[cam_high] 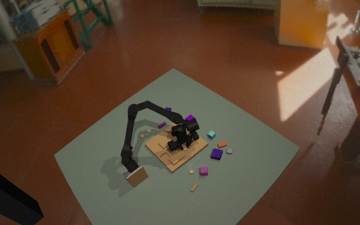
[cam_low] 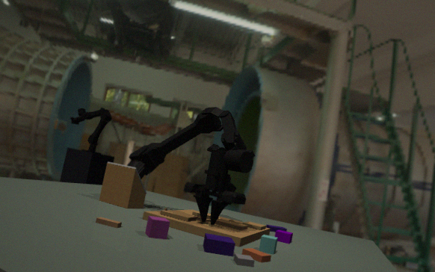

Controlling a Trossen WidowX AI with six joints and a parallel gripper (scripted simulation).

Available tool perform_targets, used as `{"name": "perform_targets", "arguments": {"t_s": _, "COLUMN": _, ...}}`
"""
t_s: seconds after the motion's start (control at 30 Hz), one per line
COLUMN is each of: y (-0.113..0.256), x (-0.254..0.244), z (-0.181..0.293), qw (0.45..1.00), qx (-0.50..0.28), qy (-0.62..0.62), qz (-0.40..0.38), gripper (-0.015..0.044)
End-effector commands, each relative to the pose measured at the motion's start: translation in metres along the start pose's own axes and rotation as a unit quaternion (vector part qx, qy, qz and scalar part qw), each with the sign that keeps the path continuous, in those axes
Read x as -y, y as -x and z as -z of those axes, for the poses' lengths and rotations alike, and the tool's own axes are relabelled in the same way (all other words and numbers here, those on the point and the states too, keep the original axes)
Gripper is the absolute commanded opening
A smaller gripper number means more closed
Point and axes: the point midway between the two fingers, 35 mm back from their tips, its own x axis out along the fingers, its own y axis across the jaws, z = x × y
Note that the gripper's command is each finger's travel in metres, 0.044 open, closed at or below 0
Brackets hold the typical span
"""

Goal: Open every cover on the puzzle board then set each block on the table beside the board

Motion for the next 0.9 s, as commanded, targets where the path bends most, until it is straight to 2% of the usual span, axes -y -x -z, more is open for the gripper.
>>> {"name": "perform_targets", "arguments": {"t_s": 0.0, "y": -0.0032, "x": 0.0000, "z": -0.0010, "qw": 1.000, "qx": 0.003, "qy": -0.002, "qz": 0.000, "gripper": 0.0144}}
{"name": "perform_targets", "arguments": {"t_s": 0.33, "y": -0.0102, "x": -0.0001, "z": -0.0011, "qw": 1.000, "qx": 0.004, "qy": -0.002, "qz": 0.000, "gripper": 0.0144}}
{"name": "perform_targets", "arguments": {"t_s": 0.63, "y": -0.0084, "x": 0.0002, "z": -0.0001, "qw": 1.000, "qx": 0.000, "qy": 0.000, "qz": 0.000, "gripper": 0.0084}}
{"name": "perform_targets", "arguments": {"t_s": 0.87, "y": -0.0065, "x": 0.0003, "z": -0.0001, "qw": 1.000, "qx": 0.000, "qy": 0.000, "qz": 0.000, "gripper": 0.0080}}
